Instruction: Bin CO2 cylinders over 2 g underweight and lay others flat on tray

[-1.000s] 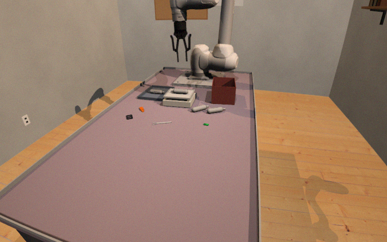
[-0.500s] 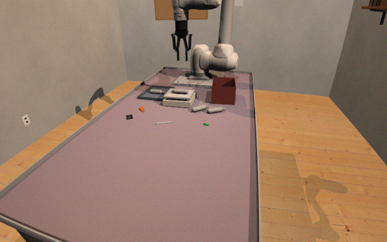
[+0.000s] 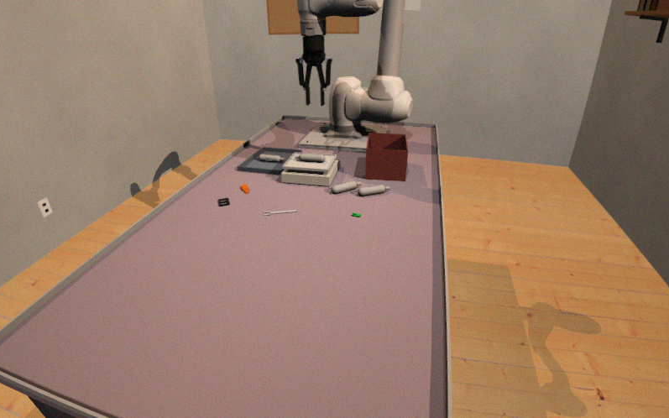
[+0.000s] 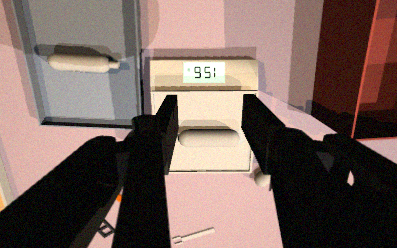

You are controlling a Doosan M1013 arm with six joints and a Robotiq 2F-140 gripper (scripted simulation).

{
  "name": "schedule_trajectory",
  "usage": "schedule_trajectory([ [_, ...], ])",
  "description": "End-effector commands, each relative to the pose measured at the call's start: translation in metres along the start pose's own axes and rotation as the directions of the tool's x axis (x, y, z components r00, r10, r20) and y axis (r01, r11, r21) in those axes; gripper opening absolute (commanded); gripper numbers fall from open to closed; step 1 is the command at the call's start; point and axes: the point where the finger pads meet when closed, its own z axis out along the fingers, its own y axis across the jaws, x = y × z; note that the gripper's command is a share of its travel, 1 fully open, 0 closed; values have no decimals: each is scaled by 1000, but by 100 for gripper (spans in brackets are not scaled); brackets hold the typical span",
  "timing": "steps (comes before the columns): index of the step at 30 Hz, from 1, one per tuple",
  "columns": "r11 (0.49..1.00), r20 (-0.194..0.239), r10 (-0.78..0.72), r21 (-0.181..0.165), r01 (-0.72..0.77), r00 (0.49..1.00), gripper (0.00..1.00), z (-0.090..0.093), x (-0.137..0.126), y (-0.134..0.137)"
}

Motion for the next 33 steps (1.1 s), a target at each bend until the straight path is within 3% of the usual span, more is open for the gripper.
schedule_trajectory([
  [1, 1000, 1, 0, 0, 0, 1000, 39, 0, 0, 0],
  [26, 1000, 1, -16, 0, 16, 1000, 39, 0, -1, 0],
  [30, 987, 1, -162, 0, 162, 987, 39, 7, -11, 0],
  [33, 926, 1, -377, 0, 377, 926, 39, 17, -26, -1],
])
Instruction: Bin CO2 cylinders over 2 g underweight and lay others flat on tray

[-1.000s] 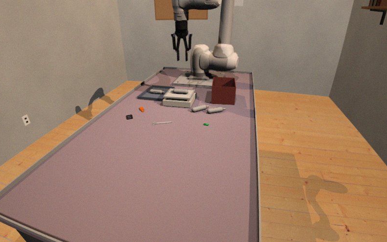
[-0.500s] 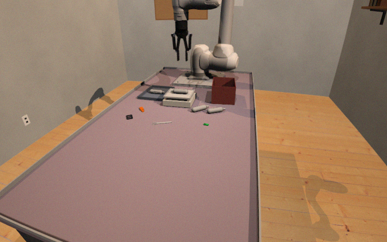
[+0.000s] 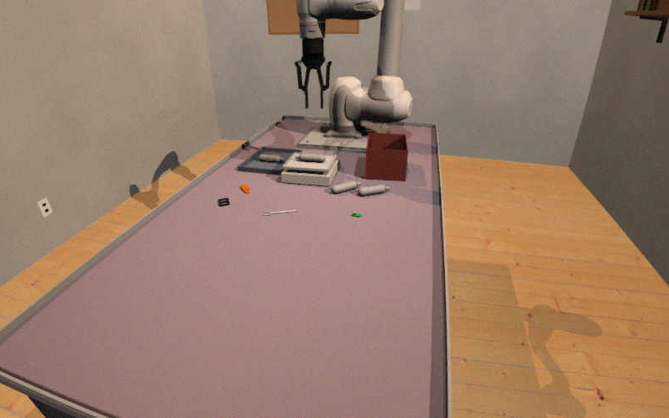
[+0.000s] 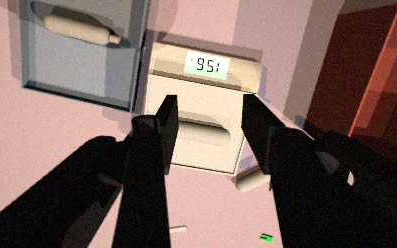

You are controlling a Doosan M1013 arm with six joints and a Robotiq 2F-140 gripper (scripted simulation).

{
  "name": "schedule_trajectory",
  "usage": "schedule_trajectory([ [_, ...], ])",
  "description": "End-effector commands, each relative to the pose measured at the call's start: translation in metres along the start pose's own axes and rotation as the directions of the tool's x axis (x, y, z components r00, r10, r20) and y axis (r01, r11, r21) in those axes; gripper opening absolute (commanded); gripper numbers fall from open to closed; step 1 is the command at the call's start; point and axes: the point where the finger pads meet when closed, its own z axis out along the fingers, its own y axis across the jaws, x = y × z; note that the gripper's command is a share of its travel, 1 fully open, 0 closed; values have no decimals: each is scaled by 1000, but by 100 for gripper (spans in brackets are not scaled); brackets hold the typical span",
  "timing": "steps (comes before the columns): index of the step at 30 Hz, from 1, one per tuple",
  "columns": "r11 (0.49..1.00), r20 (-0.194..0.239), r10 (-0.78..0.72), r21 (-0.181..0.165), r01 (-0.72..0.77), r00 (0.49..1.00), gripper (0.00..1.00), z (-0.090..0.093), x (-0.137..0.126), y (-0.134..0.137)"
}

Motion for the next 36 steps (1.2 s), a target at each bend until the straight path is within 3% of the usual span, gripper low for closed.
schedule_trajectory([
  [1, 981, 4, -196, -6, 196, 981, 39, 8, -13, -3],
  [2, 981, 4, -196, -6, 196, 981, 39, 8, -13, -3],
  [3, 958, 5, -285, -5, 285, 958, 39, 12, -19, -4],
  [8, 808, 2, -590, 2, 590, 808, 39, 38, -52, -10],
  [12, 642, -5, -766, 6, 766, 642, 39, 56, -74, -13],
  [17, 388, -8, -922, 6, 922, 388, 39, 68, -87, -15],
  [19, 388, -8, -922, 6, 922, 388, 39, 68, -87, -15],
  [20, 228, 2, -974, 2, 974, 228, 39, 69, -87, -15],
  [21, 190, 7, -982, 2, 982, 190, 39, 69, -87, -15],
  [36, 189, 7, -982, 2, 982, 189, 39, 83, -88, -15],
])
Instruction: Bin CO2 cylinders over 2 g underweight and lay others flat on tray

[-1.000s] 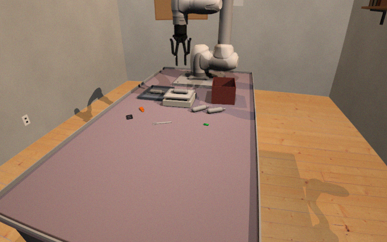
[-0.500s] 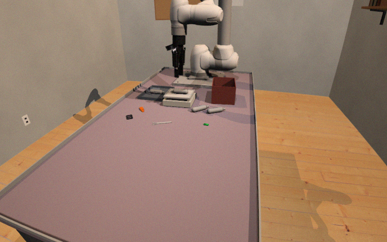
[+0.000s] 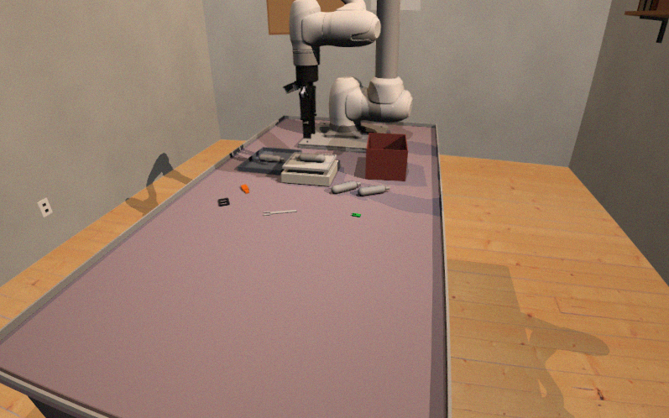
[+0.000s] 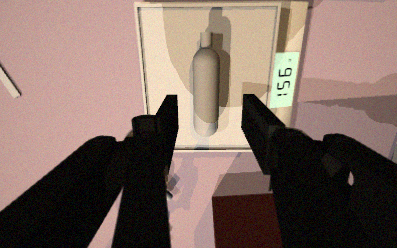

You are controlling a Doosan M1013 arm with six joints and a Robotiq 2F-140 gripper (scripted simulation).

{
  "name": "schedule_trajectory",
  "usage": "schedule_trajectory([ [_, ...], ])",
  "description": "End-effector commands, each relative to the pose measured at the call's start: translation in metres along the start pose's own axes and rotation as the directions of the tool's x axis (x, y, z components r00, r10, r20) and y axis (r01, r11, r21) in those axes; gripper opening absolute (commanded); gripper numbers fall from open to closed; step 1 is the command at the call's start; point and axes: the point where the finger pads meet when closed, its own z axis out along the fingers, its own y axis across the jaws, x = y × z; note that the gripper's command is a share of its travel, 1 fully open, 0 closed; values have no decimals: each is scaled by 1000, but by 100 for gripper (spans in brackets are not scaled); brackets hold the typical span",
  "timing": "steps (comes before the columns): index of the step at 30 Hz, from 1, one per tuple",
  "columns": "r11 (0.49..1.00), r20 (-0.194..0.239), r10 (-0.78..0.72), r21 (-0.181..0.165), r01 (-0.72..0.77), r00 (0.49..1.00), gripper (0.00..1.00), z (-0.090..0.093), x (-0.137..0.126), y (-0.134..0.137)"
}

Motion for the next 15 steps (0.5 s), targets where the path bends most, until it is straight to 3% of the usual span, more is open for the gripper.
schedule_trajectory([
  [1, 1000, 0, 0, 1, 0, 1000, 39, 3, 0, 0],
  [15, 1000, 0, 0, 1, 0, 1000, 39, 62, 0, -1],
])
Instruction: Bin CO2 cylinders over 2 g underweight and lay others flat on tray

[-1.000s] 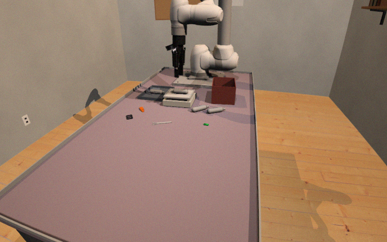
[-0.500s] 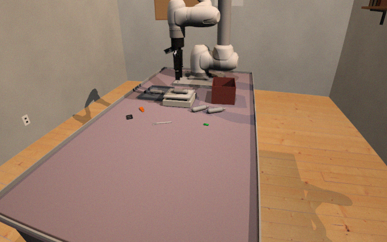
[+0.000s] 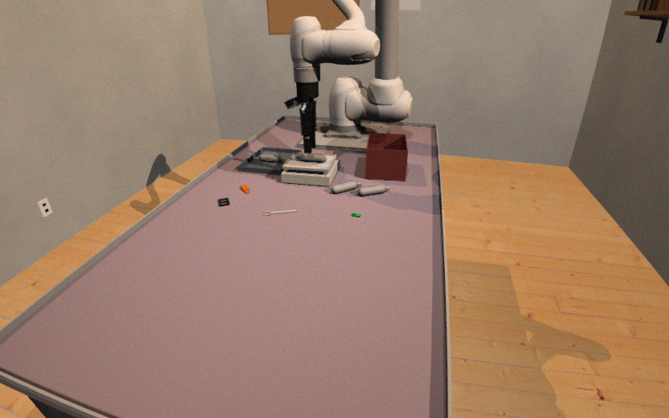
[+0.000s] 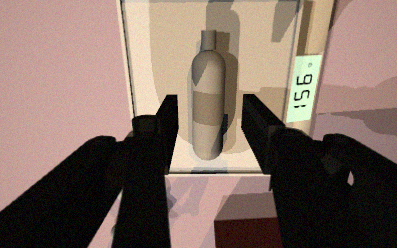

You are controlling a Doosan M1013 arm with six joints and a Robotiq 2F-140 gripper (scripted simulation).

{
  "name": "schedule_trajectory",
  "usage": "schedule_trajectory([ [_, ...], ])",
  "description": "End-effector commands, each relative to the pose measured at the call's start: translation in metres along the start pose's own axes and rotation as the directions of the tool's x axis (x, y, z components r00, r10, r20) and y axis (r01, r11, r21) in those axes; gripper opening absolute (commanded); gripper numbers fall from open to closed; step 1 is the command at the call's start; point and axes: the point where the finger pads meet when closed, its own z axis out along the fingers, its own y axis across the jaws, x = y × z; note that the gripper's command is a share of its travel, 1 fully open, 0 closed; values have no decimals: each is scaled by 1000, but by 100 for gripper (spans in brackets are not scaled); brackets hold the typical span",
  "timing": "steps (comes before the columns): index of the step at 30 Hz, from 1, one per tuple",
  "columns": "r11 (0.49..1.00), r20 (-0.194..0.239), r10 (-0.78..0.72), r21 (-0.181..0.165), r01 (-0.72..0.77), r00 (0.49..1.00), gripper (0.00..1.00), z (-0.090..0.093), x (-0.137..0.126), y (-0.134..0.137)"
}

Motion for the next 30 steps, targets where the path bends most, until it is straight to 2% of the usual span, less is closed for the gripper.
schedule_trajectory([
  [1, 1000, 0, 0, 1, 0, 1000, 39, 7, 0, -1],
  [13, 1000, 0, 0, 1, 0, 1000, 39, 37, 0, -1],
  [28, 1000, 0, 0, 1, 0, 1000, 39, 39, 0, -1],
  [29, 1000, 0, 0, 1, 0, 1000, 10, 39, 0, -1],
  [30, 1000, 0, 0, 1, 0, 1000, 10, 39, 0, -1],
])
